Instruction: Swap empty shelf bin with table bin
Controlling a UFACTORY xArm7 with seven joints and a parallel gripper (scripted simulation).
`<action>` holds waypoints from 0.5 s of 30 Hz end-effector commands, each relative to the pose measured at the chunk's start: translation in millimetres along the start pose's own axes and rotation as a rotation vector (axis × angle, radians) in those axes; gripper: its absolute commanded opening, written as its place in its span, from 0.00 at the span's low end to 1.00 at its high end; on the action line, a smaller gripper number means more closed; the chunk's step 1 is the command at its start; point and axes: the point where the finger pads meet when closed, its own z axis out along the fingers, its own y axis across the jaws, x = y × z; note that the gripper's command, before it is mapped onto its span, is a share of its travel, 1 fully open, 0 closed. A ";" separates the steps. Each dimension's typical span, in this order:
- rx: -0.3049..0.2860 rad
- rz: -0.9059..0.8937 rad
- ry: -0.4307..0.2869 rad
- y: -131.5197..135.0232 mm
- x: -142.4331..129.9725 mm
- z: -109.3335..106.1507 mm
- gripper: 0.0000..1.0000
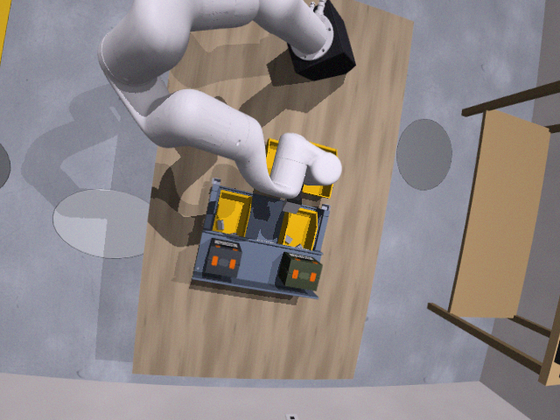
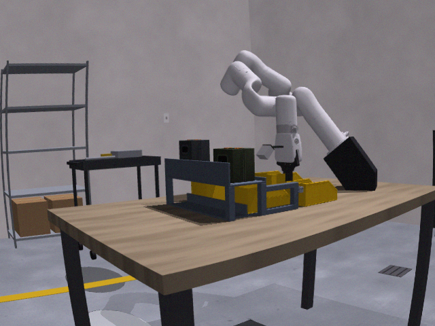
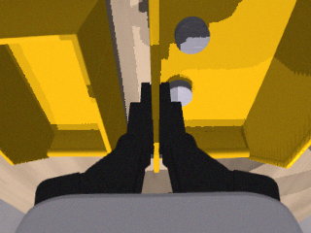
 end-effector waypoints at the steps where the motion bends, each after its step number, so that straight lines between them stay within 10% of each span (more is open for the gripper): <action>1: 0.002 -0.001 -0.002 -0.9 1.3 -1.3 0.00; 15: 0.003 -0.001 -0.118 -0.7 5.1 -4.7 0.00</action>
